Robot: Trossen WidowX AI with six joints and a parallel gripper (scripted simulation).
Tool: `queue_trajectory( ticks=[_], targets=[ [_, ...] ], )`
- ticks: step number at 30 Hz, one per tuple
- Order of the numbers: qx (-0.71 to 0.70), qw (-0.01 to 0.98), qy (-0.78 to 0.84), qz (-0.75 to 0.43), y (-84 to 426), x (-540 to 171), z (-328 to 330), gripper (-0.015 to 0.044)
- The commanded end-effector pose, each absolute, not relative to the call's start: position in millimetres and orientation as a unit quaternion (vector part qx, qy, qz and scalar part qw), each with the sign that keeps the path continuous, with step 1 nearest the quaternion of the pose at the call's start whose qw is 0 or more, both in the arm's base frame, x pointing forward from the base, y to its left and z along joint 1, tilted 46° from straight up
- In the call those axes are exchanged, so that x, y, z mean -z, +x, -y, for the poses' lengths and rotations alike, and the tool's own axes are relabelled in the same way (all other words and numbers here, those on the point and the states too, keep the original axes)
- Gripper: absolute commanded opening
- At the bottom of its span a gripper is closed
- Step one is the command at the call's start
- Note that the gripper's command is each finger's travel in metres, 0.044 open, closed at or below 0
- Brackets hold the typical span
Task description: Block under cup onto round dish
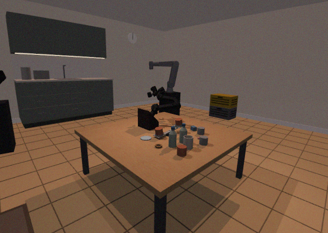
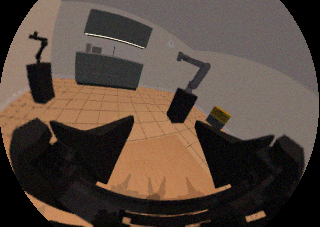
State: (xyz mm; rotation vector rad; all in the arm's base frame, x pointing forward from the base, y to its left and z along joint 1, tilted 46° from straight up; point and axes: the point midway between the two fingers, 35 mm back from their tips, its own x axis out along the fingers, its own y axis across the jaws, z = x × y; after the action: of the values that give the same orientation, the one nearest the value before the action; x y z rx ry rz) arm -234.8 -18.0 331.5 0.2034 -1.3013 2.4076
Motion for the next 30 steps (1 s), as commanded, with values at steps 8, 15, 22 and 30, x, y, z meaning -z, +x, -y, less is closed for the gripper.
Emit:
queue_trajectory(
  ticks=[8, 15, 22, 30],
  targets=[
    [-0.857, 0.095, 0.088, 0.499, -245, -317, 62, 0.044],
    [-0.842, -0.011, 0.103, 0.529, -246, -298, 108, 0.044],
    [-0.817, -0.116, 0.116, 0.552, -237, -276, 151, 0.044],
    [-0.776, -0.248, 0.127, 0.565, -215, -246, 200, 0.044]
  ],
)
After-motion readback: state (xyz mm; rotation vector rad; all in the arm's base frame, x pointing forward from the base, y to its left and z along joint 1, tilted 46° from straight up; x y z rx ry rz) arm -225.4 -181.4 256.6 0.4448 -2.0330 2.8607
